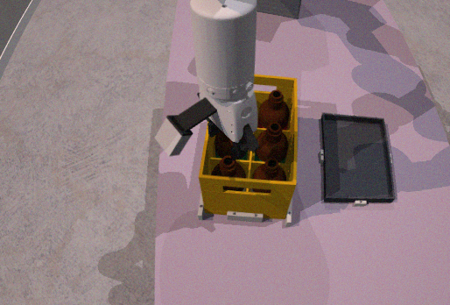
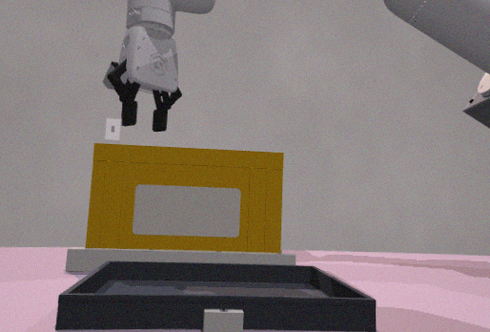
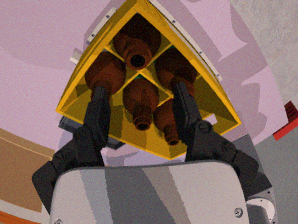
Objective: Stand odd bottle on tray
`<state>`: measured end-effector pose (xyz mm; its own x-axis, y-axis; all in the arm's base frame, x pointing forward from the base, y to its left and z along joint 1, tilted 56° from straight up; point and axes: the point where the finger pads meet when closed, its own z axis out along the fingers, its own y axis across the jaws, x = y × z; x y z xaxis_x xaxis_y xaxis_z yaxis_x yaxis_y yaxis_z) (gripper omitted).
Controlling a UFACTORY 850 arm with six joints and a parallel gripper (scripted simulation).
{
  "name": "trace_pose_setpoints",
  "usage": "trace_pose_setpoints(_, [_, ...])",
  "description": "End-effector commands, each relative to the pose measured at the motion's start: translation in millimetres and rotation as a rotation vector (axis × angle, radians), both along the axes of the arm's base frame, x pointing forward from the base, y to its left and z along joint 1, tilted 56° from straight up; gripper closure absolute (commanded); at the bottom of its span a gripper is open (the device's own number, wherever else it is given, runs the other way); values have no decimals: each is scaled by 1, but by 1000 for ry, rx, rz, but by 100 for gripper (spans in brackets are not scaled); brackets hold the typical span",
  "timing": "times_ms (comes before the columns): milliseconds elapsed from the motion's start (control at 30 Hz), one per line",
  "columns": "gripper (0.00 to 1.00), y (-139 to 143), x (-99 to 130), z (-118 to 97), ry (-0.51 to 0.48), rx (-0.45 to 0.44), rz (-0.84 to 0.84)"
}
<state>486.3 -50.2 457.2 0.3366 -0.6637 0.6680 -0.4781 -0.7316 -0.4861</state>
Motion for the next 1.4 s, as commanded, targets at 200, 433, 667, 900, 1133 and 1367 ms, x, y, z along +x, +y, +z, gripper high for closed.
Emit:
trace_pose_setpoints(200, [35,-1,6,-3,-2,0,0])
trace_pose_setpoints(433, [35,-2,11,-6,-2,0,0])
trace_pose_setpoints(667, [35,-3,18,-11,-2,0,0])
trace_pose_setpoints(900, [35,-4,25,-15,-2,0,0])
trace_pose_setpoints(1133, [35,-5,29,-18,-2,0,0])
trace_pose_setpoints(1367, [35,-6,32,-20,-2,0,0])
